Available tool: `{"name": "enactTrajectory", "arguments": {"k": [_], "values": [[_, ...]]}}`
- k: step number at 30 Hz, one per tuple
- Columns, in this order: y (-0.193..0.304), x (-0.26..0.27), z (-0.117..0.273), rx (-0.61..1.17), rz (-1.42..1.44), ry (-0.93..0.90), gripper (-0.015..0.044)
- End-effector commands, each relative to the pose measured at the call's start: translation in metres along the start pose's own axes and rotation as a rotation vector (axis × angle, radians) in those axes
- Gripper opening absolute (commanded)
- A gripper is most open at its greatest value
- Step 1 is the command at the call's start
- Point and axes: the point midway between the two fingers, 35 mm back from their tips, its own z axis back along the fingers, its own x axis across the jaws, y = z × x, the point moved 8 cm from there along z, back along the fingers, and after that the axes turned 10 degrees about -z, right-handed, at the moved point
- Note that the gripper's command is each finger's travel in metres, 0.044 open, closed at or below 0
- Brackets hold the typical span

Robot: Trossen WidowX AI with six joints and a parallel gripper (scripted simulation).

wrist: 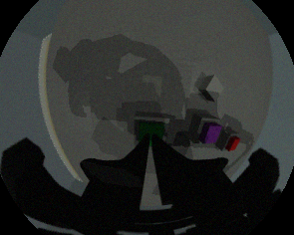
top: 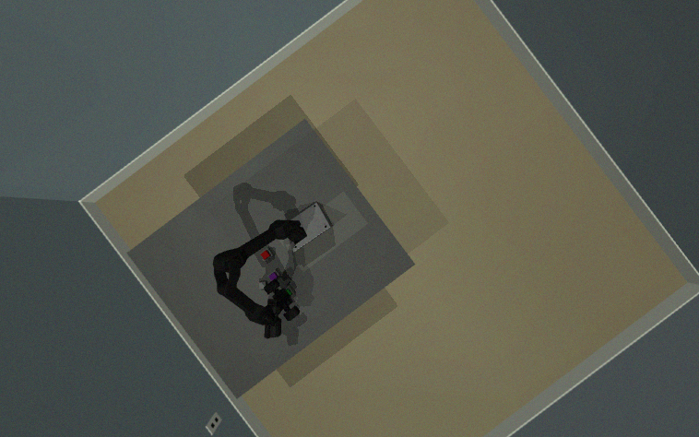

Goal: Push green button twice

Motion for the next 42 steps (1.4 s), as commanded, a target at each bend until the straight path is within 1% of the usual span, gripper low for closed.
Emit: {"name": "enactTrajectory", "arguments": {"k": [1,18,19,21,22,28,42], "values": [[0.0,-0.001,-0.003,-0.003,0.005,0.004,0.002],[0.0,-0.001,-0.003,-0.003,0.005,0.004,0.002],[0.0,0.0,0.002,0.0,0.0,0.0,0.002],[0.0,0.0,0.026,-0.002,0.005,0.003,0.002],[0.0,0.0,0.03,-0.002,0.005,0.003,0.002],[0.0,0.0,0.029,-0.002,0.005,0.003,0.002],[0.0,-0.001,0.006,-0.002,0.005,0.004,0.002]]}}
